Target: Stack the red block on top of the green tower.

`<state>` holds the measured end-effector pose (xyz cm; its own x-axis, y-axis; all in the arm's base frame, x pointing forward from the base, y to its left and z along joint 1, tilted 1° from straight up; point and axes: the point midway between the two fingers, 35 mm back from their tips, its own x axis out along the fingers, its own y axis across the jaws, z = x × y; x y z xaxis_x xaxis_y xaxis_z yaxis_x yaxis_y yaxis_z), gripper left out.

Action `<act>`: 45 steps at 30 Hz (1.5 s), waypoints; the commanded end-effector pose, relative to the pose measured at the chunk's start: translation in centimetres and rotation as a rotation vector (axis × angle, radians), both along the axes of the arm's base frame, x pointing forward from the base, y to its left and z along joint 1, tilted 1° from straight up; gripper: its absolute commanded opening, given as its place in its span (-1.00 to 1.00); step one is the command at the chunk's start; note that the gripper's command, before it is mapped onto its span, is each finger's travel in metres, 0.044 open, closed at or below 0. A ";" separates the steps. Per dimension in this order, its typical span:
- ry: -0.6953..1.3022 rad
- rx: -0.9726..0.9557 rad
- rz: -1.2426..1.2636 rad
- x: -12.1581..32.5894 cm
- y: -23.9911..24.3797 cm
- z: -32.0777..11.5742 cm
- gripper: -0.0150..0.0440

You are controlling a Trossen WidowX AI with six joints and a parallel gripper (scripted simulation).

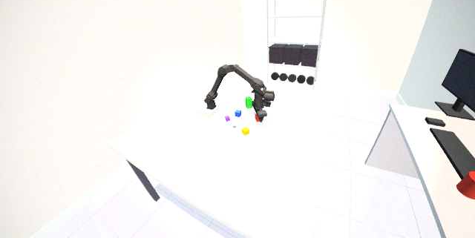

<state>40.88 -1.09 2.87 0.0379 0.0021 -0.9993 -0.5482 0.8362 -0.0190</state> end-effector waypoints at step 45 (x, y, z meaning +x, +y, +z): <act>0.010 0.003 -0.003 -0.3 0.0 2.6 -0.49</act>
<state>40.34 -1.03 3.69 0.0153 0.0036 -0.9999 -0.5493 0.8356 -0.0054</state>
